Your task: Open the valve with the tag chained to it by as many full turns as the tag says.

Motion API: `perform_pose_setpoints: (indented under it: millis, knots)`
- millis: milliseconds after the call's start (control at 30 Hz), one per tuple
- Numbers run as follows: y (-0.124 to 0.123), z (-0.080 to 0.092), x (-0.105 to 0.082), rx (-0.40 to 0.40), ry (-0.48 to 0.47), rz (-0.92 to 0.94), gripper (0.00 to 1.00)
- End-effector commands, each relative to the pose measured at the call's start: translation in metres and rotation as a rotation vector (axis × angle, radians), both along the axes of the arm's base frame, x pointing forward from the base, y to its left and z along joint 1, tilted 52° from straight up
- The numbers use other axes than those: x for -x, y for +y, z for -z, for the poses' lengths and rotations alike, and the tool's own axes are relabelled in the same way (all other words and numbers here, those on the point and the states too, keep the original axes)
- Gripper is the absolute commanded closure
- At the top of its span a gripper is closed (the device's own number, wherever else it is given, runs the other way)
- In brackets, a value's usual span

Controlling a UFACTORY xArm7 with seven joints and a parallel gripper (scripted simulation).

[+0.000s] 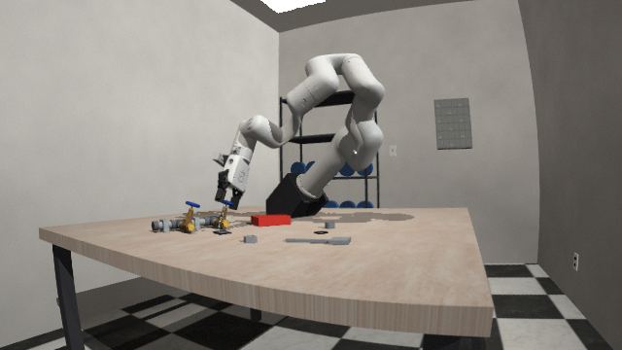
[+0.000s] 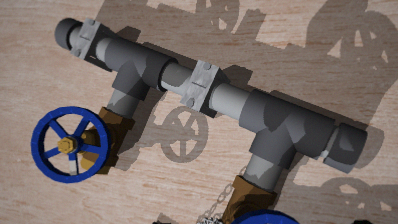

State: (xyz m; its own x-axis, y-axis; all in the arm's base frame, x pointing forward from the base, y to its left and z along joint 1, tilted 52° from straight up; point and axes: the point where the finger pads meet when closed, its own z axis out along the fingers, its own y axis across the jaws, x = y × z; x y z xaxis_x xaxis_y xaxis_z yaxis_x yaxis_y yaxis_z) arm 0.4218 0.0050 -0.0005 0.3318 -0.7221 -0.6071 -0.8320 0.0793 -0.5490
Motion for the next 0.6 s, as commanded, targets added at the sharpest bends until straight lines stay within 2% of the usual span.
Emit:
perform_pose_setpoints:
  millis: [0, 33, 567]
  knots:
    - [-0.0022, -0.0006, -0.0009, -0.019, 0.043, 0.006, 0.0]
    - [-0.0022, -0.0006, -0.0009, -0.019, 0.043, 0.006, 1.0]
    - [-0.0022, -0.0006, -0.0009, -0.019, 0.043, 0.006, 1.0]
